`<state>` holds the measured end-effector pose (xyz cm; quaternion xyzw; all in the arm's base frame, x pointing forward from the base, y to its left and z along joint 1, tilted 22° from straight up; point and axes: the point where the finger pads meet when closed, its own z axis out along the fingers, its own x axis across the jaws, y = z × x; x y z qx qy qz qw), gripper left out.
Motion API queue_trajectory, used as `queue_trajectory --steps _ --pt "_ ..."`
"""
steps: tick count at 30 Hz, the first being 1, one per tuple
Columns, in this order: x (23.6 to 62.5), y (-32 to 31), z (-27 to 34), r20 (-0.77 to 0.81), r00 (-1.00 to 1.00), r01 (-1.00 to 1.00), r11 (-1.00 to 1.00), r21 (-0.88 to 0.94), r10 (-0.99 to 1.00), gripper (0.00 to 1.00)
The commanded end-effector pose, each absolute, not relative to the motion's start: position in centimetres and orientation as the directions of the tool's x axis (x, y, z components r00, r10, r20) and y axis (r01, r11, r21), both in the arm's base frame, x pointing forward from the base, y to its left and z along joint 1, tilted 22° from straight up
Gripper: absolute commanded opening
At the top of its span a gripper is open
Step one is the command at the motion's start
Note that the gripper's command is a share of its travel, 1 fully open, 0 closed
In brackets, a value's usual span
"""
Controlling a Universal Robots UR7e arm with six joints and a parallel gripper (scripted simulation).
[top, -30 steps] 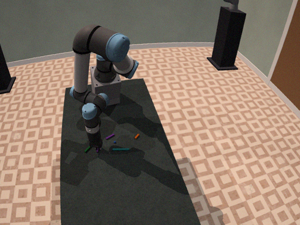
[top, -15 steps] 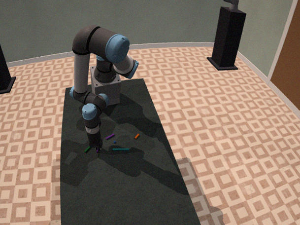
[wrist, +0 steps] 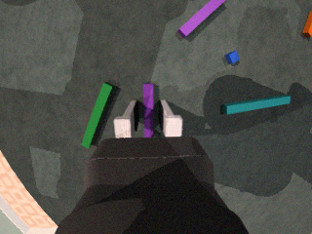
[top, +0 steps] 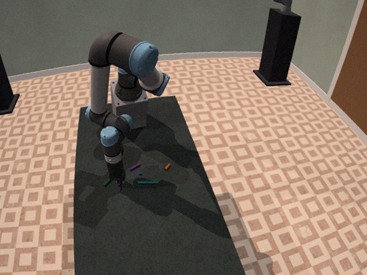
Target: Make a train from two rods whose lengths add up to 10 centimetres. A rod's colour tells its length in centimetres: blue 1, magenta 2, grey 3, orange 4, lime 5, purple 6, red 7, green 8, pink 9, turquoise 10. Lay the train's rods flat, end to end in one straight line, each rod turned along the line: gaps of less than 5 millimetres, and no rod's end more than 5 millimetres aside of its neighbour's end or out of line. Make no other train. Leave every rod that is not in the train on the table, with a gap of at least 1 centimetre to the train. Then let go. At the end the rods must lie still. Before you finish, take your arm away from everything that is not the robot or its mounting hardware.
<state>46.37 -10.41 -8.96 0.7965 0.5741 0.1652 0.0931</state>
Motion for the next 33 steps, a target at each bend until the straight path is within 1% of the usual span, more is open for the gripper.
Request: queue_trajectory --steps 1,11,12,33 --pt "46.39 -10.43 -8.92 0.156 0.286 0.883 -0.323 0.339 0.945 0.54" --pt "46.39 -10.43 -8.92 0.156 0.286 0.883 -0.323 0.339 0.945 0.54" --pt "46.39 -10.43 -8.92 0.156 0.286 0.883 -0.323 0.339 0.945 0.24" --pt "46.39 -10.43 -8.92 0.156 0.286 0.883 -0.323 0.339 0.945 0.24"
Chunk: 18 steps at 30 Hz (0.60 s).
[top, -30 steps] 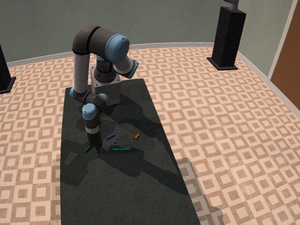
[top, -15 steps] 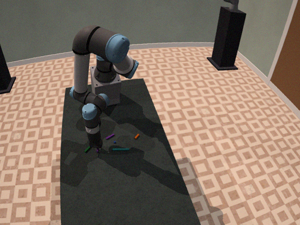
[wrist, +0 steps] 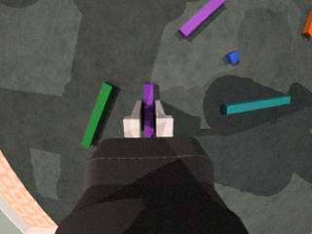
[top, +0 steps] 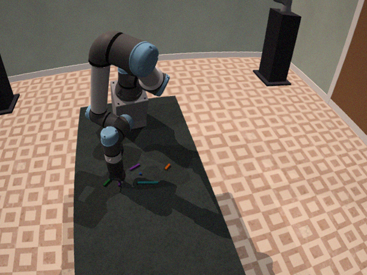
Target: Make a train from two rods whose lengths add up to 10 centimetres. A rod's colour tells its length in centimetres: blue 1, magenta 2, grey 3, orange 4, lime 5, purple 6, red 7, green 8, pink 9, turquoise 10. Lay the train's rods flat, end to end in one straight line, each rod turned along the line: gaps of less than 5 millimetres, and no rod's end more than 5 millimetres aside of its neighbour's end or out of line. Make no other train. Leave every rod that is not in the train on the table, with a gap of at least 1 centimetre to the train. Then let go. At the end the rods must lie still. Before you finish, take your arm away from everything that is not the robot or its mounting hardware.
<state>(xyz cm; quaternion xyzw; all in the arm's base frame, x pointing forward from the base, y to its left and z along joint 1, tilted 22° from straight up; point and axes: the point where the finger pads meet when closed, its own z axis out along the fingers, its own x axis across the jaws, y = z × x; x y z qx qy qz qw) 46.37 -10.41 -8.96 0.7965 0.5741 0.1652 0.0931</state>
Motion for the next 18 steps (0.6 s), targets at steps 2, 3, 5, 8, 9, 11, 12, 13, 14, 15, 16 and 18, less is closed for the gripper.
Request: queue_trajectory --steps 2,3,5,8,9,11,12,13,14,15,16,18 --pt "46.39 -10.43 -8.92 0.156 0.286 0.883 -0.323 0.339 0.945 0.24" --pt "46.39 -10.43 -8.92 0.156 0.286 0.883 -0.323 0.339 0.945 0.24" --pt "46.39 -10.43 -8.92 0.156 0.286 0.883 -0.323 0.339 0.945 0.24" --pt "46.39 -10.43 -8.92 0.156 0.286 0.883 -0.323 0.339 0.945 0.24" --pt "46.39 -10.43 -8.92 0.156 0.286 0.883 -0.323 0.339 0.945 0.24" --pt "46.39 -10.43 -8.92 0.156 0.286 0.883 -0.323 0.339 0.945 0.24" --pt "46.39 -10.43 -8.92 0.156 0.286 0.883 -0.323 0.339 0.945 0.24" --pt "46.39 -10.43 -8.91 0.156 0.286 0.883 -0.323 0.339 0.945 0.24" --pt "46.39 -10.43 -8.91 0.156 0.286 0.883 -0.323 0.339 0.945 0.24" --pt "46.38 -10.43 -8.89 0.156 0.286 0.883 -0.323 0.339 0.945 0.24" --pt "46.37 -10.43 -8.86 0.156 0.286 0.883 -0.323 0.339 0.945 0.24" --pt "46.33 -10.44 -8.76 0.156 0.286 0.883 -0.323 0.339 0.945 0.24"
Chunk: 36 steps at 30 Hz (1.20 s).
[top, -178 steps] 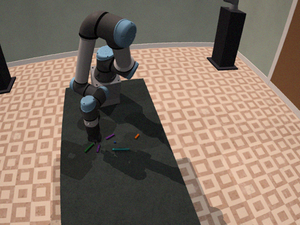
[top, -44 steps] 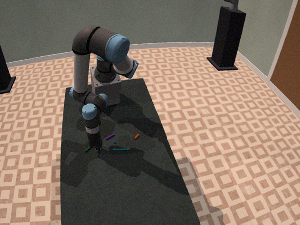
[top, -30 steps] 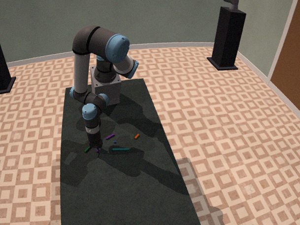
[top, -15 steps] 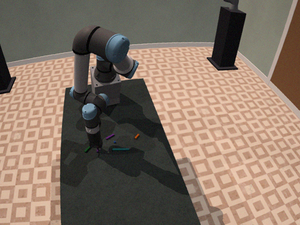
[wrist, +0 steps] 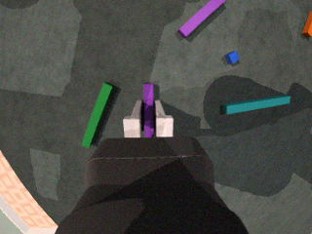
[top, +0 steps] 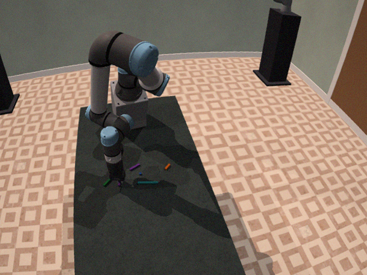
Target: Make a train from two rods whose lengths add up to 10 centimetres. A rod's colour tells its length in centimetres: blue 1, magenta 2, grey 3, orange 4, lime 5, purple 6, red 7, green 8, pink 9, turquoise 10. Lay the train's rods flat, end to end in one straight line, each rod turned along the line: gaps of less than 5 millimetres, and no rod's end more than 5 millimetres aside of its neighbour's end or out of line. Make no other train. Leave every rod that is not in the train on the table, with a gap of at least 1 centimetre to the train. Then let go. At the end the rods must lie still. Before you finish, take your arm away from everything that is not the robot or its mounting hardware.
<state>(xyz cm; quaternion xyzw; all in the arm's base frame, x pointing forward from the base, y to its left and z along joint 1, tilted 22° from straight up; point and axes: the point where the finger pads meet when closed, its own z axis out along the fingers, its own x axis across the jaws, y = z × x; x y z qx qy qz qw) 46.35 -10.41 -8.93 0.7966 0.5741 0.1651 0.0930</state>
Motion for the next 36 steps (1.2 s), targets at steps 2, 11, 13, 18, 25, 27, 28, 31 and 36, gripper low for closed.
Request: queue_trajectory --steps 2,11,13,18,25,27,28,31,36 --pt "46.3 -10.4 -8.6 0.156 0.286 0.883 -0.323 0.339 0.945 0.24" --pt "45.7 -10.5 -7.2 0.156 0.286 0.883 -0.323 0.339 0.945 0.24" --pt "45.5 -10.5 -6.6 0.156 0.286 0.883 -0.323 0.339 0.945 0.24" --pt "44.8 -10.6 -4.9 0.156 0.286 0.883 -0.323 0.339 0.945 0.24" --pt "44.1 -10.7 -3.1 0.156 0.286 0.883 -0.323 0.339 0.945 0.24" --pt "43.8 -10.7 -2.4 0.156 0.286 0.883 -0.323 0.339 0.945 0.24" --pt "43.7 -10.7 -2.1 0.156 0.286 0.883 -0.323 0.339 0.945 0.24" --pt "43.3 -10.8 -1.3 0.156 0.286 0.883 -0.323 0.339 0.945 0.24" --pt "42.9 -10.8 -0.2 0.156 0.286 0.883 -0.323 0.339 0.945 0.24"
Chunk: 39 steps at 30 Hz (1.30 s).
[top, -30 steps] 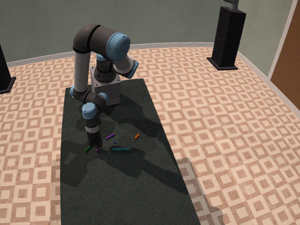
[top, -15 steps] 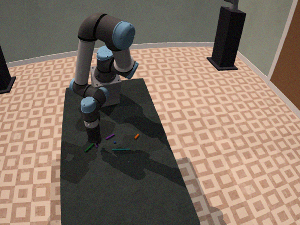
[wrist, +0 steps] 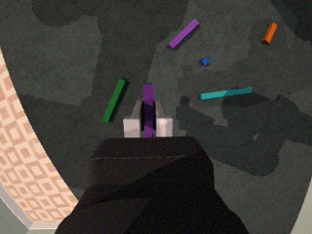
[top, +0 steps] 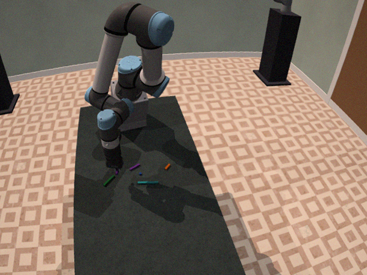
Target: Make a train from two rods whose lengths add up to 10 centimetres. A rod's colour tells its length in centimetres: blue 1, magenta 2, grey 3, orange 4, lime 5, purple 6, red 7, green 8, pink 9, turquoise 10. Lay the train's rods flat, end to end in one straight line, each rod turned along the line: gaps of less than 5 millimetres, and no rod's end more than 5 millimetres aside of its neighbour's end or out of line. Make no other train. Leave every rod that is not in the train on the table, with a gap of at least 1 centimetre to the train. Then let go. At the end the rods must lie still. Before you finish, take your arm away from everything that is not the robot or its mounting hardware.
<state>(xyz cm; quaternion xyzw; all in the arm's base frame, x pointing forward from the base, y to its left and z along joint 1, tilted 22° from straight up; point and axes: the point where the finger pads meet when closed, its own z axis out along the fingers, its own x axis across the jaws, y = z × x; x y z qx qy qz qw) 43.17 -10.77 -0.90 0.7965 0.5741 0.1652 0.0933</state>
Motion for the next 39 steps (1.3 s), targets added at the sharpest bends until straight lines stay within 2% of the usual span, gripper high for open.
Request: queue_trajectory --steps 1,26,39 --pt "42.9 -10.8 -0.1 0.156 0.286 0.883 -0.323 0.339 0.945 0.24" --pt "42.8 -10.3 0.4 0.159 0.296 0.881 -0.333 0.336 0.942 0.24" --pt "43.3 -2.7 0.5 0.205 0.433 0.827 -0.477 0.298 0.878 0.24"
